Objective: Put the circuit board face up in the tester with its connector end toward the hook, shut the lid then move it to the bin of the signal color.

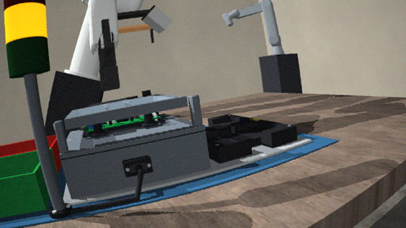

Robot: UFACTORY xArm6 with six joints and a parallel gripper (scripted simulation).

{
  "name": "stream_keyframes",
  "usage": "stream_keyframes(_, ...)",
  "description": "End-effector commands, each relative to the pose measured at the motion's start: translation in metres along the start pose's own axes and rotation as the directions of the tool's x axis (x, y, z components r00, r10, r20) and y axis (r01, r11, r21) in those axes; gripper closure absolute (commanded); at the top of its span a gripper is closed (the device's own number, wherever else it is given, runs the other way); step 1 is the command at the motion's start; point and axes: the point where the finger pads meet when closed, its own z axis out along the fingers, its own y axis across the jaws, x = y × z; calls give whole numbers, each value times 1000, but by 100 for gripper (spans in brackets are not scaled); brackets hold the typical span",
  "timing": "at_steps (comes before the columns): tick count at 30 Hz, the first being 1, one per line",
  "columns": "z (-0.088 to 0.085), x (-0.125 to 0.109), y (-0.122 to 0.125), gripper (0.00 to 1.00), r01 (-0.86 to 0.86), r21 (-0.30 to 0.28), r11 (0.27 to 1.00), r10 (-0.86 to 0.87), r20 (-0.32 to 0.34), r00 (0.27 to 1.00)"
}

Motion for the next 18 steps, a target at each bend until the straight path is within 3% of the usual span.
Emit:
stream_keyframes(1, -25, 1, 1, 78, 0, -1, 1000, 0, 0, 1000)
stream_keyframes(8, -54, 1, 1, 78, 0, -1, 1000, 0, 0, 1000)
stream_keyframes(17, -62, 1, 1, 78, 0, -1, 1000, 0, 0, 1000)
stream_keyframes(18, -62, 1, 1, 0, 0, -1, 1000, 0, 0, 1000)
